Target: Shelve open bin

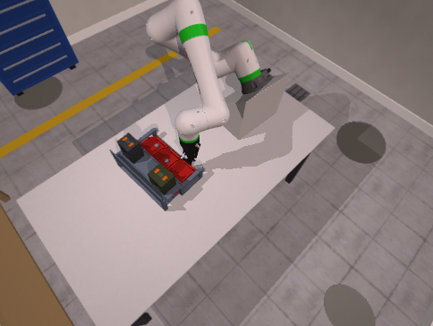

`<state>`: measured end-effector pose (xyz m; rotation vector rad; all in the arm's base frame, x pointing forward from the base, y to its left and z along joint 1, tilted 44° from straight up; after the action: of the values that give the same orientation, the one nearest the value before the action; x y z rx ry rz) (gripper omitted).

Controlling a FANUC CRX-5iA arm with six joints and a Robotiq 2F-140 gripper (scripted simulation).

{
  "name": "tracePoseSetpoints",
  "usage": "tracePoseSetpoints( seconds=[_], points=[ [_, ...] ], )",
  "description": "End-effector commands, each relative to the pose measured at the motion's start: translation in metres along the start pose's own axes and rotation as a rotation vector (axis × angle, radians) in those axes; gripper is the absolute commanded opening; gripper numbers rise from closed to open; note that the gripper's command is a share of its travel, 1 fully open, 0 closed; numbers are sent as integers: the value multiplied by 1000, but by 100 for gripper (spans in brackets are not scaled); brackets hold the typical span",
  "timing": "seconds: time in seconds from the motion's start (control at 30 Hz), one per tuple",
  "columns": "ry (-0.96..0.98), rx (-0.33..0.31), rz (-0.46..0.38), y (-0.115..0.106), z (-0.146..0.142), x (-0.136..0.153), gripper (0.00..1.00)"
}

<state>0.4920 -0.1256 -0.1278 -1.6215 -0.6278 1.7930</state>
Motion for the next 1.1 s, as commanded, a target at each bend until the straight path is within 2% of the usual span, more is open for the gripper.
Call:
tracePoseSetpoints(
  seconds=[0.0,0.6,1.07],
  points=[
    [0,0,0,-1,1,0,0],
    [0,0,0,-18,17,1,0],
    [0,0,0,-21,19,1,0]
  ],
)
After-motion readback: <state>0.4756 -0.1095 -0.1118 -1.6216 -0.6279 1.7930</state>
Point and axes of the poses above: the point where the finger pads meet when closed, its own y axis out along the fingers, its own z axis across the jaws, x = y × z, the point moved 6 cm from there along -y, back along the fingers, and after that the axes turned 4 degrees about -y, right-handed, at the moved point
